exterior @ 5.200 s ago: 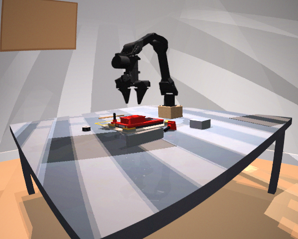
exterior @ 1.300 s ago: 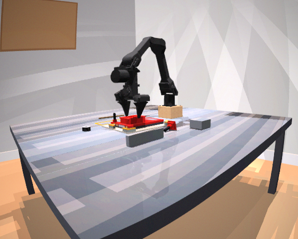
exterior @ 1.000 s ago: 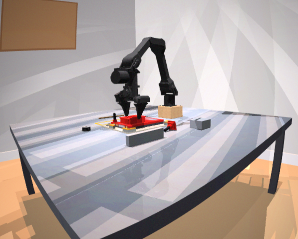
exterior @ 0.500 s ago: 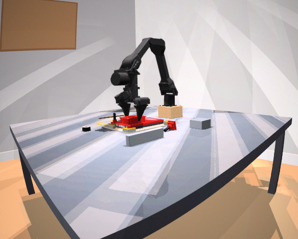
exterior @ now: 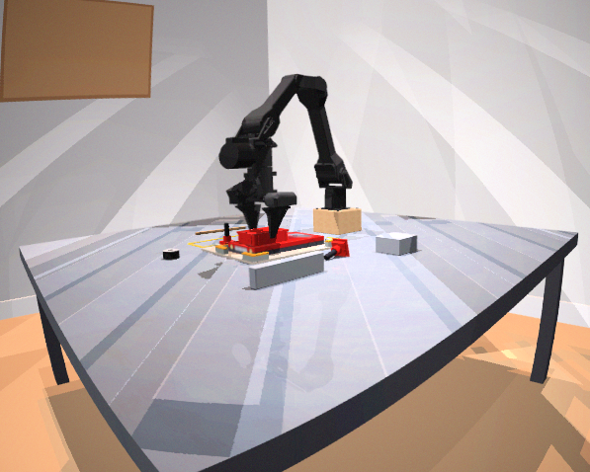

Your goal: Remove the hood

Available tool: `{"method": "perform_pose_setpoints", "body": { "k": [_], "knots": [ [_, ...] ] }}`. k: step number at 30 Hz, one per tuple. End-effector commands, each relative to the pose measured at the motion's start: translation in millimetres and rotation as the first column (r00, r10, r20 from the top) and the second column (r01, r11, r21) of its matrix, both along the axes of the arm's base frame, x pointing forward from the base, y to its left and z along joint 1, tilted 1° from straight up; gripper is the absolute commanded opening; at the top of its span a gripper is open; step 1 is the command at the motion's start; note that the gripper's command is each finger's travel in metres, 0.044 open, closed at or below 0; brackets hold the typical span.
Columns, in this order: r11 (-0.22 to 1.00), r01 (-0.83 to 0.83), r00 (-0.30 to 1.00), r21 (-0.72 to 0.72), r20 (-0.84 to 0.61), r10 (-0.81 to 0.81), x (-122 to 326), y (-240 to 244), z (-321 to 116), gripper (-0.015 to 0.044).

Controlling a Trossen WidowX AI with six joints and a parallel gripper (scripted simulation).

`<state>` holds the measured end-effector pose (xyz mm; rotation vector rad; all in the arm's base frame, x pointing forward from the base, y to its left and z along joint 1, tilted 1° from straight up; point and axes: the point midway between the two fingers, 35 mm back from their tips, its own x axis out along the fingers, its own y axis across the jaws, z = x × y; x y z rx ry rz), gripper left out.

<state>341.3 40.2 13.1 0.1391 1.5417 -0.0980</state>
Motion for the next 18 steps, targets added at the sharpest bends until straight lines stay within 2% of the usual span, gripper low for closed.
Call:
{"method": "perform_pose_setpoints", "body": {
  "k": [1, 8, 18],
  "knots": [
    [1.000, -0.001, 1.000, 0.000, 0.000, 0.001, 0.1, 0.2, 1.1, 0.0170],
    [1.000, -0.001, 1.000, 0.000, 0.000, 0.001, 0.2, 0.1, 5.5, 0.0000],
    [1.000, 0.000, 1.000, 0.000, 0.000, 0.000, 0.1, -0.1, 12.1, 0.0000]
  ]
}}
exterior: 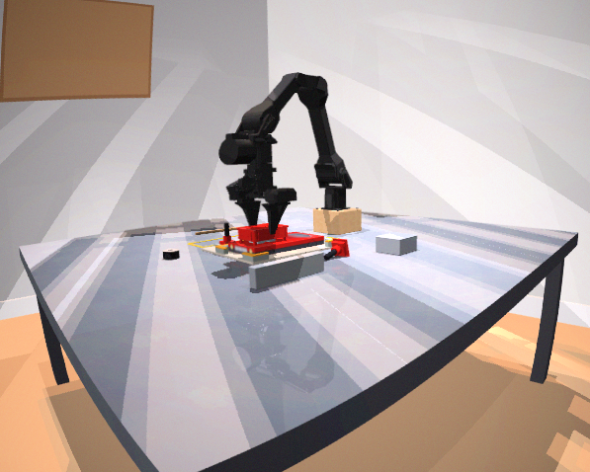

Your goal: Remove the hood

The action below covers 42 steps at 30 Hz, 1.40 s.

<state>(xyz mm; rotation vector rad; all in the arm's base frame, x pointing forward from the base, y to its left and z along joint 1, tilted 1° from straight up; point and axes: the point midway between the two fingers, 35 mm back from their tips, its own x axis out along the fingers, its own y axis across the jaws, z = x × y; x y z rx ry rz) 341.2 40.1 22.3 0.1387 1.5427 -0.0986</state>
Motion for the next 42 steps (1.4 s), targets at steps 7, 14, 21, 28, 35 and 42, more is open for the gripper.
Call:
{"method": "perform_pose_setpoints", "body": {
  "k": [7, 14, 21, 28, 35, 42],
  "knots": [
    [1.000, 0.000, 1.000, 0.001, 0.001, 0.000, 0.1, -0.1, 7.6, 0.0000],
    [1.000, 0.000, 1.000, 0.001, 0.001, 0.000, -0.1, -0.2, 12.2, 0.0000],
    [1.000, 0.000, 1.000, 0.001, 0.001, 0.000, -0.3, -0.4, 16.7, 0.0000],
    [1.000, 0.000, 1.000, 0.000, 0.001, 0.000, 0.1, -0.6, 29.2, 0.0000],
    [1.000, 0.000, 1.000, 0.000, 0.001, 0.000, -0.7, -1.1, 54.7, 0.0000],
    [1.000, 0.003, 1.000, 0.000, 0.000, -0.003, -0.7, -3.7, 55.8, 0.0000]
  ]
}}
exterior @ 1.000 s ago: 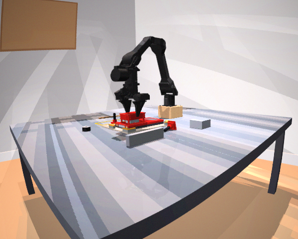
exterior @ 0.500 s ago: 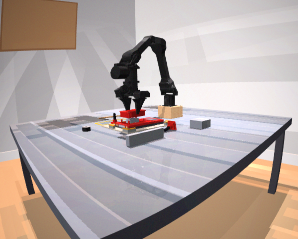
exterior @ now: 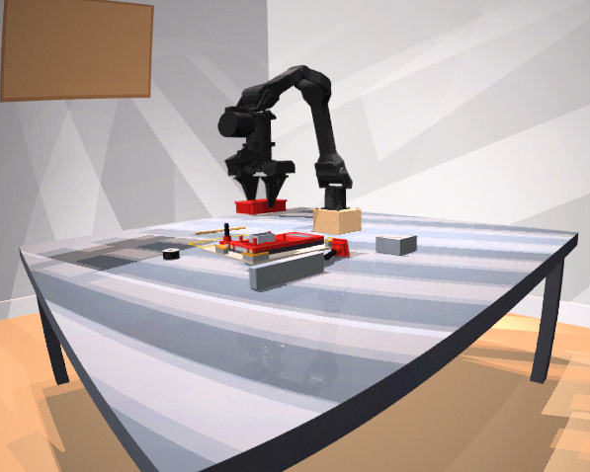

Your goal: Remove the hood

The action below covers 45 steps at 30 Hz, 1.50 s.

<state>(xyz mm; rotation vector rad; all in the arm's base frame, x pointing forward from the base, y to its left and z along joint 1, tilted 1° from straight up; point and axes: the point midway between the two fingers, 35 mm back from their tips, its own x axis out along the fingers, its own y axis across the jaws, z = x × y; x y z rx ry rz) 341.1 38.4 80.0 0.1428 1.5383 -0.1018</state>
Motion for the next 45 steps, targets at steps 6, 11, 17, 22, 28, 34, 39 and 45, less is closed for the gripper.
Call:
{"method": "perform_pose_setpoints", "body": {
  "k": [6, 11, 17, 22, 28, 34, 39, 45],
  "knots": [
    [1.000, 0.000, 1.000, -0.001, -0.003, 0.000, 0.0, -19.4, -1.5, 0.0000],
    [1.000, -0.001, 1.000, -0.003, -0.003, 0.001, -0.1, -36.2, -1.1, 0.0000],
    [1.000, -0.001, 1.000, -0.005, -0.003, 0.001, -1.4, -56.2, -0.7, 0.0000],
    [1.000, -0.001, 1.000, -0.007, -0.003, 0.001, -3.4, -72.8, -0.3, 0.0000],
    [1.000, -0.002, 1.000, -0.009, -0.003, 0.002, -6.8, -92.5, 0.1, 0.0000],
    [1.000, -0.002, 1.000, -0.012, -0.004, 0.002, -11.4, -112.0, 0.5, 0.0000],
    [1.000, -0.002, 1.000, -0.013, -0.004, 0.002, -16.1, -127.9, 0.8, 0.0000],
    [1.000, -0.003, 1.000, -0.016, -0.005, 0.003, -22.7, -146.6, 1.2, 0.0000]
  ]
}}
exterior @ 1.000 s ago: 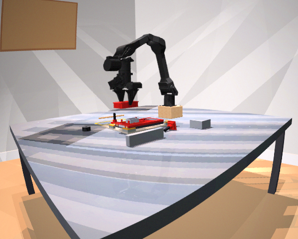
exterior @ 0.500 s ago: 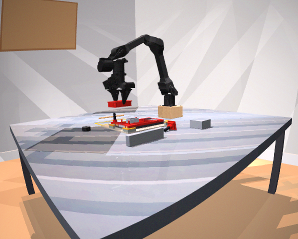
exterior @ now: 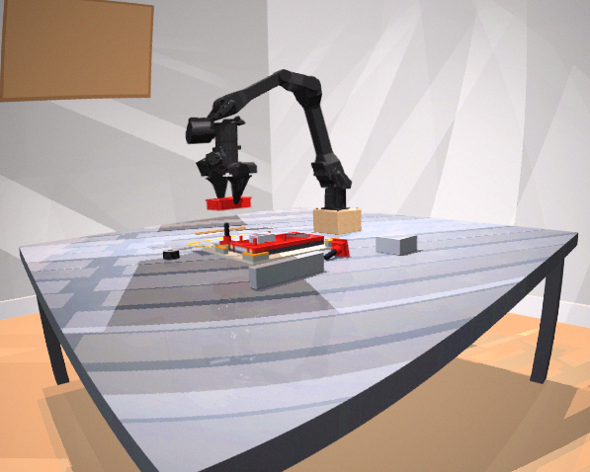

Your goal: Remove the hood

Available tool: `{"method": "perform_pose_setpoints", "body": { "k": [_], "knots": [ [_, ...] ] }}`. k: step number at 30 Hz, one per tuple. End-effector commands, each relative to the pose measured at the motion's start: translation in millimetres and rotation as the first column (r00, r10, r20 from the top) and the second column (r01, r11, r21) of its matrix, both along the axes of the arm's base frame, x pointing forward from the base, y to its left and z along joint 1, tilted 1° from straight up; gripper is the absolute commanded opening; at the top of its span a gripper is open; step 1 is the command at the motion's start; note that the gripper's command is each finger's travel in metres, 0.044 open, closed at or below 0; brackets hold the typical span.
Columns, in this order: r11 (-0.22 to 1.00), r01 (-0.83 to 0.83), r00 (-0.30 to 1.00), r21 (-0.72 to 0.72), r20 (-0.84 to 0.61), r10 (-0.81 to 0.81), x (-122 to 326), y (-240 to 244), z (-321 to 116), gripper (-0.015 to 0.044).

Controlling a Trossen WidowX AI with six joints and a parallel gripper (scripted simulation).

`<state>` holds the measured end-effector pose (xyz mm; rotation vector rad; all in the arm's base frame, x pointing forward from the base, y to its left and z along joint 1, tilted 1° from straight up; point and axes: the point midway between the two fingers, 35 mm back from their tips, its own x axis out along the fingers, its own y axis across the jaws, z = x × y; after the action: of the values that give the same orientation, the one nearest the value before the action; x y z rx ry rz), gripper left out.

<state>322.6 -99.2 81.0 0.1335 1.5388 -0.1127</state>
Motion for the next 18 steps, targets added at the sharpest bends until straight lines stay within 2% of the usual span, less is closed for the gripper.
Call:
{"method": "perform_pose_setpoints", "body": {
  "k": [1, 18],
  "knots": [
    [1.000, -0.004, 1.000, -0.003, -0.004, 0.004, -5.4, -12.1, 0.4, 0.0000],
    [1.000, -0.005, 1.000, -0.008, -0.007, 0.005, -30.5, -62.2, 1.5, 0.0000]
  ]
}}
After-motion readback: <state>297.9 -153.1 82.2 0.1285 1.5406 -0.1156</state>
